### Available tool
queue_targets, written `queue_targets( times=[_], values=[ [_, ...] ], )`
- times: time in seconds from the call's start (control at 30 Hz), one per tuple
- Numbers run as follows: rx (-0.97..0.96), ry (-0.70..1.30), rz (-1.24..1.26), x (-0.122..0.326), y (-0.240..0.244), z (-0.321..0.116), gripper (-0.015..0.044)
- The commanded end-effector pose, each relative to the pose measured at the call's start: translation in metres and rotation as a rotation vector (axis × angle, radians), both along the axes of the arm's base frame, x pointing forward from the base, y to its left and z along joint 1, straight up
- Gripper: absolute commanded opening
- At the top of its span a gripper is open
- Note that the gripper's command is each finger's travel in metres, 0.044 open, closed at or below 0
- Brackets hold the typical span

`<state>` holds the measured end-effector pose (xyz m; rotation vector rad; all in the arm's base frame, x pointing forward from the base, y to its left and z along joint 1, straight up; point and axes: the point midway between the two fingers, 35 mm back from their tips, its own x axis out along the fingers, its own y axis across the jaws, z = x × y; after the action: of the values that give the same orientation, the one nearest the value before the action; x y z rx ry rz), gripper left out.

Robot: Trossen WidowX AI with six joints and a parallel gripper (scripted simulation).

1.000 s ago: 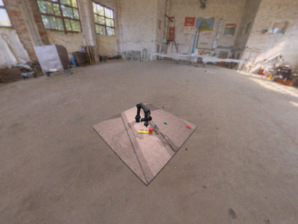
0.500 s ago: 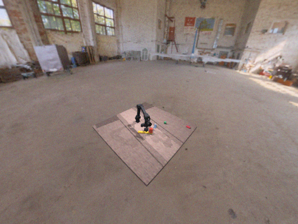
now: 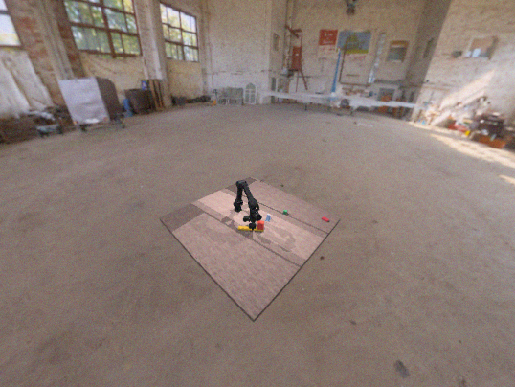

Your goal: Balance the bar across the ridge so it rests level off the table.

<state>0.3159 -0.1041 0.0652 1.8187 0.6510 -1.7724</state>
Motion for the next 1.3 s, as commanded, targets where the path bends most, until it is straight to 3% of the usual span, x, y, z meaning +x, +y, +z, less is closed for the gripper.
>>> queue_targets(
  times=[0.0,0.6,0.8,1.0,1.17,1.27],
  values=[
    [0.005,0.001,-0.005,0.0,0.001,-0.007,0.0315],
    [0.005,0.001,-0.005,0.0,0.001,-0.016,0.0315],
    [0.001,0.004,0.0,-0.001,0.0,-0.015,0.0157],
    [0.001,0.004,0.0,-0.001,0.0,-0.015,0.0118],
    [0.002,0.004,-0.001,0.001,0.0,-0.007,0.0],
    [0.002,0.003,-0.001,0.002,0.0,0.001,0.0]
  ],
)
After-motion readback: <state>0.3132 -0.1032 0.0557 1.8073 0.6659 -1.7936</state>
